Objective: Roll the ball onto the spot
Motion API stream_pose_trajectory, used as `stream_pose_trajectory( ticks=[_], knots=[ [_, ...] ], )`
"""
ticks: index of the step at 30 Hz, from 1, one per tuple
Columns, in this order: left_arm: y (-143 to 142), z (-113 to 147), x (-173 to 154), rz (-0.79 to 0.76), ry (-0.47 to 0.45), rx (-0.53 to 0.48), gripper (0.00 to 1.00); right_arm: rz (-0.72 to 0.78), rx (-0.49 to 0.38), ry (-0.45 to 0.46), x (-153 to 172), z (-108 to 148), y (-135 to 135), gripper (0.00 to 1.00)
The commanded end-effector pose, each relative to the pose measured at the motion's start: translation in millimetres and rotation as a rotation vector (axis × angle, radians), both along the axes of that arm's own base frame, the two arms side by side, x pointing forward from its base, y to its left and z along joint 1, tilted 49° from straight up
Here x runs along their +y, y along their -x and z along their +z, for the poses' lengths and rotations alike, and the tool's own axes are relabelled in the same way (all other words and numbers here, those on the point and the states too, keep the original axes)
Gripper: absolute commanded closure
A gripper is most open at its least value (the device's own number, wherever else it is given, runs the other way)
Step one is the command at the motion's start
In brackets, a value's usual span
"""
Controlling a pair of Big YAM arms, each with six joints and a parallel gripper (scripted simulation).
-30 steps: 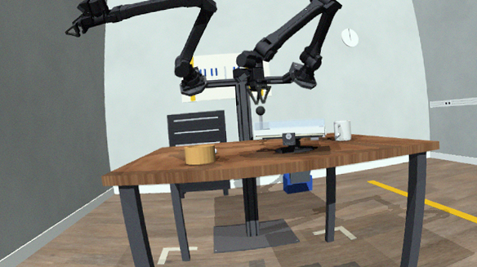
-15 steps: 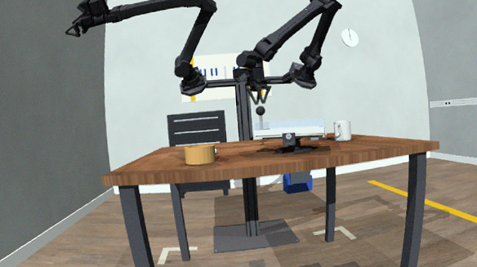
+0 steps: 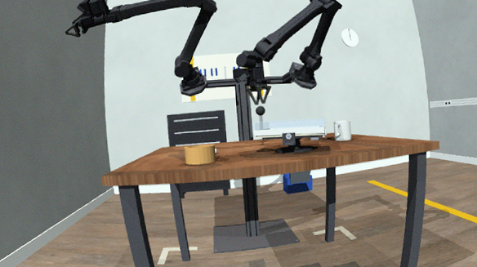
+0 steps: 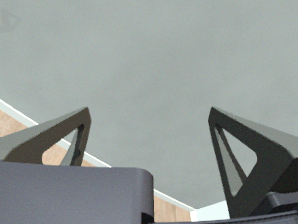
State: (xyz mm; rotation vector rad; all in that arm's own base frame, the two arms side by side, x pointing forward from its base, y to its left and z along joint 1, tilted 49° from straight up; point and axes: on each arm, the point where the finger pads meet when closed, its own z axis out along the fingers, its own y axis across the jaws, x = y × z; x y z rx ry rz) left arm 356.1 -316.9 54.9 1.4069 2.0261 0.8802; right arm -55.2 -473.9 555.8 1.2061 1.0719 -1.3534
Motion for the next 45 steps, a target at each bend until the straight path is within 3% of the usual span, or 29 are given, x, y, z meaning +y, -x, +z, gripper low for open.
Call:
stream_pose_trajectory(
  ticks=[1,45],
  knots=[
    [-7,-9,10,0.015,-0.012,0.011,0.43,-0.016,0.008,0.075,12,37,8,0.00],
    [-33,-33,22,0.015,-0.011,0.011,0.43,-0.016,0.008,0.075,12,37,8,0.00]
  ],
)
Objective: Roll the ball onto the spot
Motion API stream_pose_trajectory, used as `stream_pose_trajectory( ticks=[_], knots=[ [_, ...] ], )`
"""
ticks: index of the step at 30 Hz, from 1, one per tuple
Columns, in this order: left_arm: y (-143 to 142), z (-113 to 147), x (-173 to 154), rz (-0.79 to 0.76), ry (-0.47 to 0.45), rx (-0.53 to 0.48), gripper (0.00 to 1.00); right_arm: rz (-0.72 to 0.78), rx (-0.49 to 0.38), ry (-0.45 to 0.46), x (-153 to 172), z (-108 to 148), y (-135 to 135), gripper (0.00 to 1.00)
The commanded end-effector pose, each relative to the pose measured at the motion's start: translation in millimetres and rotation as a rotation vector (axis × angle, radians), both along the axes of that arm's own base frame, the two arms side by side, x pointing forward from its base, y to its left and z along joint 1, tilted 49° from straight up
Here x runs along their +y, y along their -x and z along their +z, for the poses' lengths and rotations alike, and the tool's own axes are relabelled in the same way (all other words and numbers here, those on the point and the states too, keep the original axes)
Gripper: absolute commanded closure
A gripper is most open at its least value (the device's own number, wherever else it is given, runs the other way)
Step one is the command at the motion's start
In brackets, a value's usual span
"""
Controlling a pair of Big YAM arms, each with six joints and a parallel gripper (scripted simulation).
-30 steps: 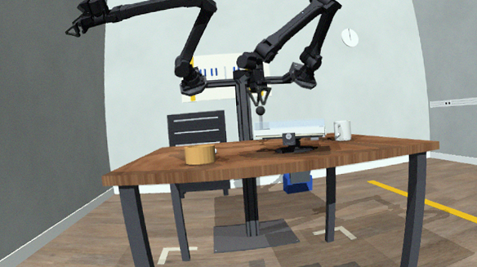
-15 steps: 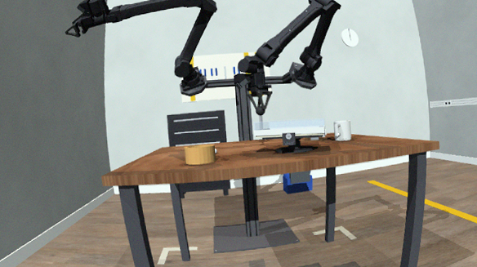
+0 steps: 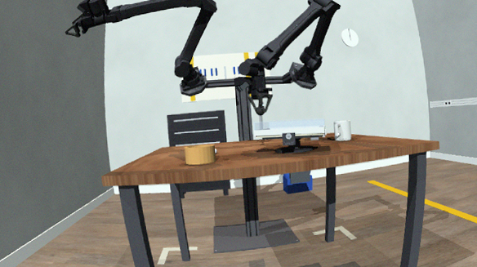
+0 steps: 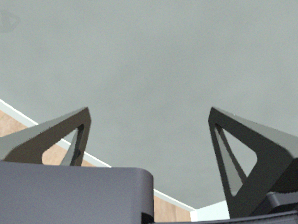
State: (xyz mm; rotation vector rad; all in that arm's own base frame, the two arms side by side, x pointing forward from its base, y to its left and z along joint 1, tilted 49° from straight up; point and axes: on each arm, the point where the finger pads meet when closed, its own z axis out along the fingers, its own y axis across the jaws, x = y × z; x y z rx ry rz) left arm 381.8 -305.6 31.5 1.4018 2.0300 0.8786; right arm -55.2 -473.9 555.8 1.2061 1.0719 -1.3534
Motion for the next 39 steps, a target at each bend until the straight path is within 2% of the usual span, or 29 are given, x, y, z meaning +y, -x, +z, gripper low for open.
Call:
stream_pose_trajectory(
  ticks=[1,25,26,39],
  knots=[
    [-7.2,-9.8,10.7,0.011,-0.014,0.011,0.43,-0.016,0.008,0.075,12.3,36.5,7.9,0.00],
    [-8.5,-10.9,11.3,0.011,-0.014,0.011,0.43,-0.016,0.008,0.075,12.3,36.5,7.9,0.00],
    [-8.5,-10.9,11.3,0.011,-0.014,0.011,1.00,-0.016,0.008,0.075,12.3,36.5,7.9,0.00],
    [-8.5,-10.7,11.9,0.012,-0.018,0.010,1.00,-0.016,0.008,0.075,12.3,36.5,7.9,0.00]
  ],
)
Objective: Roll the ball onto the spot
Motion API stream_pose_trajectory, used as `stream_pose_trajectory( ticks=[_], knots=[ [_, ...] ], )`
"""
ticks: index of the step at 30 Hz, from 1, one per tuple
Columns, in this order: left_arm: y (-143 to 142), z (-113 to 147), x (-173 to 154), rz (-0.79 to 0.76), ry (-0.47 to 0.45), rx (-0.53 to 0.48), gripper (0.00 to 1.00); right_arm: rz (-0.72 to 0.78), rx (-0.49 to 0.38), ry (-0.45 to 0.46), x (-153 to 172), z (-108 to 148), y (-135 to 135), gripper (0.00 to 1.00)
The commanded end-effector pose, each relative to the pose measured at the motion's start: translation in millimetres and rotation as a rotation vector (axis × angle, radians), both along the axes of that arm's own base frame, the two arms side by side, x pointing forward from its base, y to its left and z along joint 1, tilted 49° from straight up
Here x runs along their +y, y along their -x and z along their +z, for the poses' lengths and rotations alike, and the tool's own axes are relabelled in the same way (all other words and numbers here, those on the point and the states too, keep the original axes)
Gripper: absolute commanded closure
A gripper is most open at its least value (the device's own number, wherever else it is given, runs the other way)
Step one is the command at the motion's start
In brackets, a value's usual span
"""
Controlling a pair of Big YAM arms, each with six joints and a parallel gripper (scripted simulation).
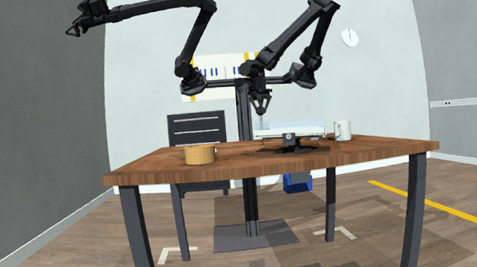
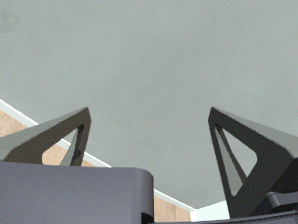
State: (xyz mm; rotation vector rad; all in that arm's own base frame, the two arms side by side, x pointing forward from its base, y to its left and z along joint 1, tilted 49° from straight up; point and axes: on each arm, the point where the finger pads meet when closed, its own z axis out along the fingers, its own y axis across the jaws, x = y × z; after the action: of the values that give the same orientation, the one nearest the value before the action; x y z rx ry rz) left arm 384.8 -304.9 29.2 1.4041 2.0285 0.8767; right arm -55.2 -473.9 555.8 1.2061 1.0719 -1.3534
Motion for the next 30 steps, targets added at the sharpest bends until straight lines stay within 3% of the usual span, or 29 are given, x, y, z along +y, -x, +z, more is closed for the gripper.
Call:
stream_pose_trajectory(
  ticks=[1,20,30],
  knots=[
    [-6,-8,11,0.014,-0.018,0.009,1.00,-0.016,0.008,0.075,12,37,8,0.00],
    [-6,-8,11,0.014,-0.018,0.009,1.00,-0.016,0.008,0.075,12,37,8,0.00],
    [-7,0,-18,-0.003,-0.007,0.005,1.00,-0.016,0.008,0.075,12,37,8,0.00]
  ],
)
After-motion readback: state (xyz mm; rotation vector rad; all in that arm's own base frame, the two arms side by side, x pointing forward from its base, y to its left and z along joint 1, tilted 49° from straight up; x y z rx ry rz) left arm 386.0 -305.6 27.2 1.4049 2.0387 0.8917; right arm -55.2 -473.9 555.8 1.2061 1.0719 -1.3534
